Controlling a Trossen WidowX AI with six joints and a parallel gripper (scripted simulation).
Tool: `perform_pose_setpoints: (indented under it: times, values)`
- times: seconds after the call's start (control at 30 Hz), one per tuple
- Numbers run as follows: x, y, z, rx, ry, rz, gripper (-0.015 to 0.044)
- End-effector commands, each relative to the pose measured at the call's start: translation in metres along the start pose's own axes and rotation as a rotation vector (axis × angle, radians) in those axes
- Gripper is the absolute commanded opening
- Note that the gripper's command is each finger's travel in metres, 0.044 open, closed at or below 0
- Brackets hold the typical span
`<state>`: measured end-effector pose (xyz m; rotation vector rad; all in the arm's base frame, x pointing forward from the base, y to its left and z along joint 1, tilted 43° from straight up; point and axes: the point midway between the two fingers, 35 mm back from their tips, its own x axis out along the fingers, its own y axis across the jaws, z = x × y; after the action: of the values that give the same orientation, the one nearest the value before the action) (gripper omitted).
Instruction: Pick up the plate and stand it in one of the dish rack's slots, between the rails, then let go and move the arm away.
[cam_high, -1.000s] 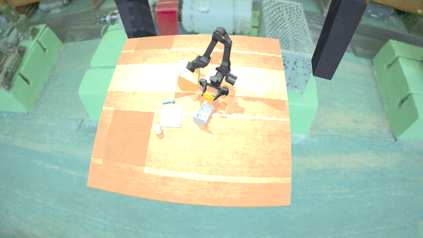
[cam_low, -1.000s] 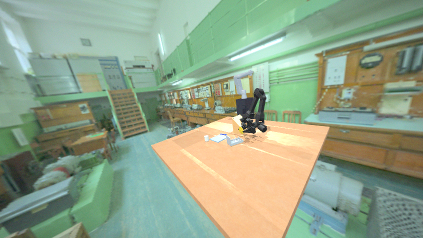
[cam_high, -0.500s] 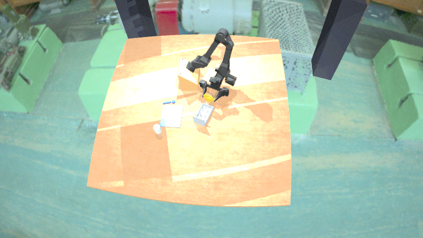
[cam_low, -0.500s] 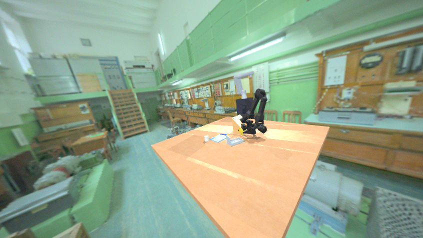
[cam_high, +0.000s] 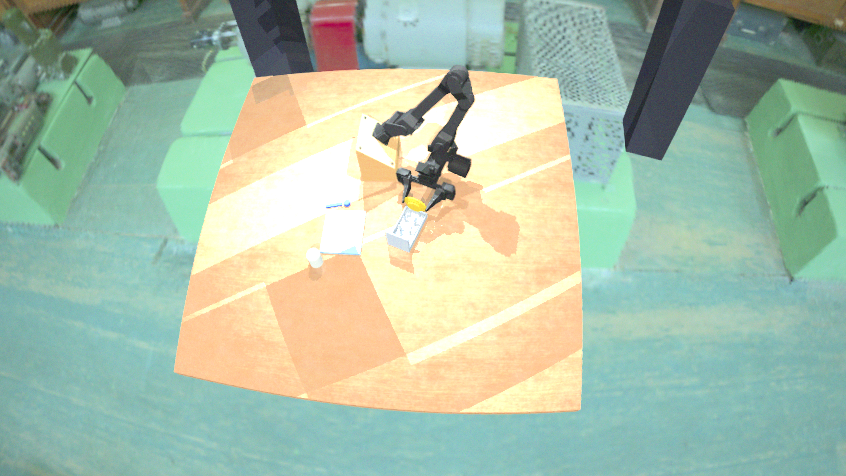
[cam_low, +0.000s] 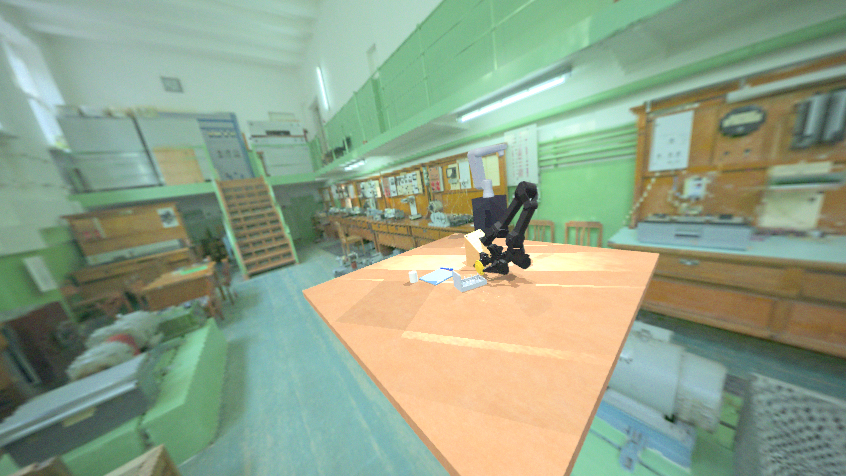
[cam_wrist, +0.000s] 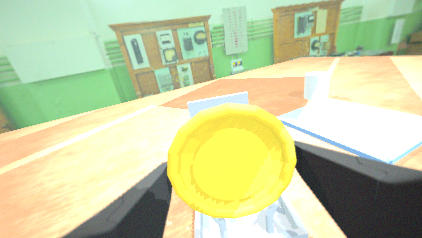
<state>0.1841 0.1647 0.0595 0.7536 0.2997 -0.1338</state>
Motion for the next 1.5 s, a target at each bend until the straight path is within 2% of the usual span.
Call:
perform_pose_setpoints:
  times: [0.0,0.43,0.7,1.13,1.47]
  values:
    - [0.006,-0.002,0.0,-0.004,-0.001,-0.003,0.0]
    - [0.021,-0.004,0.002,0.002,-0.003,0.0,0.0]
    - [0.023,-0.005,-0.02,0.007,-0.003,0.0,0.0]
    - [0.023,-0.007,-0.017,-0.007,0.005,-0.004,0.0]
    - [0.023,-0.006,-0.017,0.0,0.003,-0.002,0.0263]
